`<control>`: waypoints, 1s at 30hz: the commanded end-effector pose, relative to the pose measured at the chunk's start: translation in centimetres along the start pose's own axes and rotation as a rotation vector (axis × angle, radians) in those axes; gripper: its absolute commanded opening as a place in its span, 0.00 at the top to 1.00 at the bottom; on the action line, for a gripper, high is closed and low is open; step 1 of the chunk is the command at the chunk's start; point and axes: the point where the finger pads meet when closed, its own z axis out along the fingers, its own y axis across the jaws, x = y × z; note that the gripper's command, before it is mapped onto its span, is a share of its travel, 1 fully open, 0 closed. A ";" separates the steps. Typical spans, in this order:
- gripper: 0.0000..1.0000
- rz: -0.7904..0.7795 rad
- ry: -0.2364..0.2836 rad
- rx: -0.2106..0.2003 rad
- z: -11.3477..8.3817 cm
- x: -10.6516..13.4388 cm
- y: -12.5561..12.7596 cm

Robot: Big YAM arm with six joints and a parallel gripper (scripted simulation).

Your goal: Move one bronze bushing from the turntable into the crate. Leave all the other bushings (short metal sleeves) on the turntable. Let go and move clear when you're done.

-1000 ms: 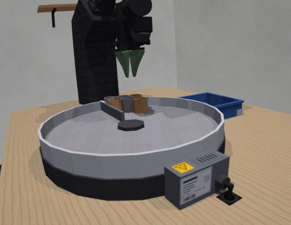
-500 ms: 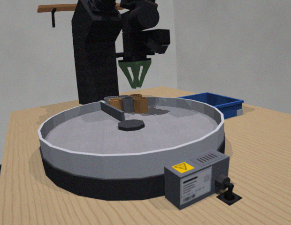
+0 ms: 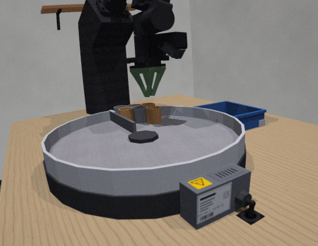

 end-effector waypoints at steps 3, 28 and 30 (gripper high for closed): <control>0.81 -0.021 0.002 -0.011 1.0 -0.1 0.5; 0.81 -0.011 0.015 -0.016 1.0 1.0 1.1; 0.81 -0.009 0.014 -0.017 1.0 1.0 1.1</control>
